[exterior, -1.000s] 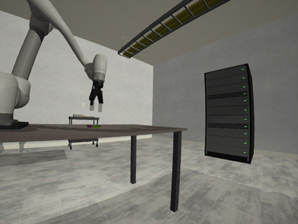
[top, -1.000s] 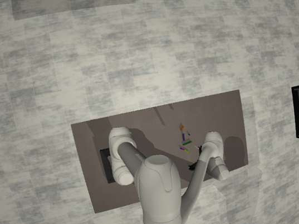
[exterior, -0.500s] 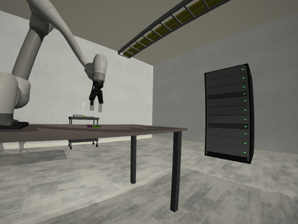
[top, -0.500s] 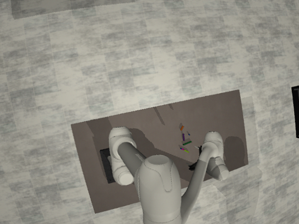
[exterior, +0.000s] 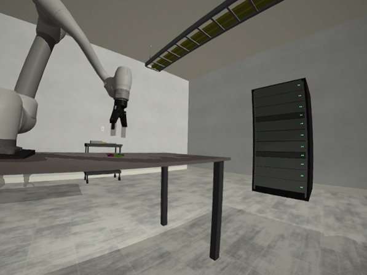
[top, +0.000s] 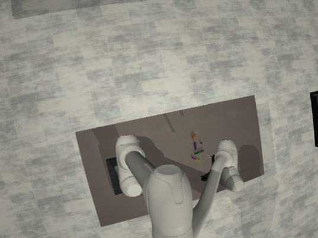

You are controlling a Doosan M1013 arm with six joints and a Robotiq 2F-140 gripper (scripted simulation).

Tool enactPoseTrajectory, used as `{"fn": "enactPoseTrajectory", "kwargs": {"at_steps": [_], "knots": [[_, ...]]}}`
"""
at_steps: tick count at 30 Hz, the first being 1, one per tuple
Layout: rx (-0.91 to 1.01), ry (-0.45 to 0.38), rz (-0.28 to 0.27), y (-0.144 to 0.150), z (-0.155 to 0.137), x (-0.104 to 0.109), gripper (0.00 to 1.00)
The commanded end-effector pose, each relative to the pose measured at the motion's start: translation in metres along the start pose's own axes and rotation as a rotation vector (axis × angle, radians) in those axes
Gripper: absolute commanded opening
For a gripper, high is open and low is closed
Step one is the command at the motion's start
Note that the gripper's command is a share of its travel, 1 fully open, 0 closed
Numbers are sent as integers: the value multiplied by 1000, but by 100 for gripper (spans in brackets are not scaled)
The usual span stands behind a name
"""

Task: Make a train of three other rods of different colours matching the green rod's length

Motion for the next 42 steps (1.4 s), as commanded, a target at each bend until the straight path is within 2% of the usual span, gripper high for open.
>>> {"fn": "enactPoseTrajectory", "kwargs": {"at_steps": [1, 9, 24, 42], "knots": [[3, -2, 6, -3, -2, 3, 100], [3, -2, 6, -3, -2, 11, 100], [3, -2, 6, -2, -2, 69, 100], [3, -2, 6, -2, -2, 76, 100]]}}
Point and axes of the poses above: the point where the finger pads meet when closed, its own x axis back along the fingers, its own y axis across the jaws, z = x × y, the point moved 3 cm from there along x, back along the fingers, and after that the axes turned 9 degrees about -x, right-handed, at the moved point
